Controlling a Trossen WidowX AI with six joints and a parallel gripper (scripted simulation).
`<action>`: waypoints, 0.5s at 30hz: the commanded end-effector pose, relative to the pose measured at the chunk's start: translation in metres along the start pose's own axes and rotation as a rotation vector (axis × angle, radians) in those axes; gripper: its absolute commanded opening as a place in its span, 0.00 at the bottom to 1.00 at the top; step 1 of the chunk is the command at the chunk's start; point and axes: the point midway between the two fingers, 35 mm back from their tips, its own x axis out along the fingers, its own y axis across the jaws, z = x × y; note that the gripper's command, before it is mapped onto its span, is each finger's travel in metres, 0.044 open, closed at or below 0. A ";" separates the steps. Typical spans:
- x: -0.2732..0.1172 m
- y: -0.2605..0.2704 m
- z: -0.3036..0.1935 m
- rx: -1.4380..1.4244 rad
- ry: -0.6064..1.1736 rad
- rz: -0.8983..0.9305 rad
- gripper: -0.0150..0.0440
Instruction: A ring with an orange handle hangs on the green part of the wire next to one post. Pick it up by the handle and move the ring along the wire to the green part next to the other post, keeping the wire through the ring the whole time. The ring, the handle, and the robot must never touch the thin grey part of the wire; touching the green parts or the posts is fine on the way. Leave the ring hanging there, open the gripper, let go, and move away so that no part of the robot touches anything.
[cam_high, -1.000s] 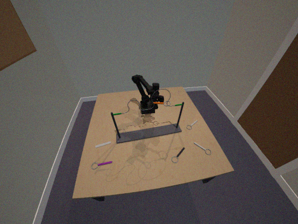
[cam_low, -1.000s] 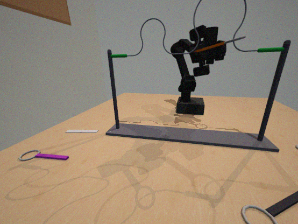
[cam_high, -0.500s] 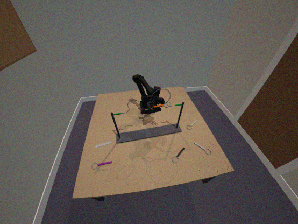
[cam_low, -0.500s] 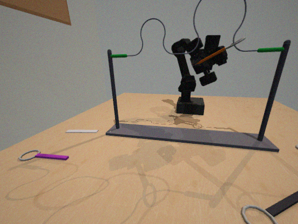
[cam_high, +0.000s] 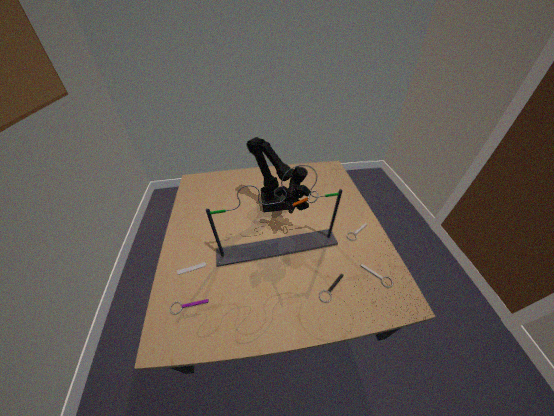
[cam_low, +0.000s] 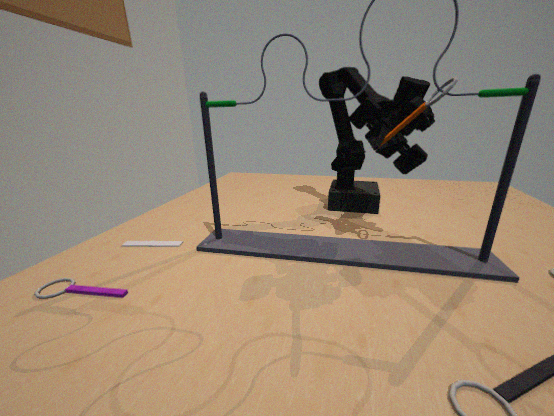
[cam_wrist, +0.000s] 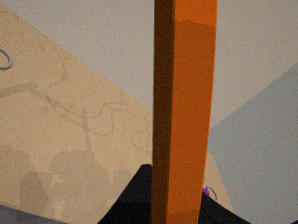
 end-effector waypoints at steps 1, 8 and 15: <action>-0.002 0.013 0.003 0.098 0.009 0.031 0.00; -0.008 0.040 0.008 0.249 0.028 0.098 0.00; -0.014 0.063 0.016 0.385 0.044 0.159 0.00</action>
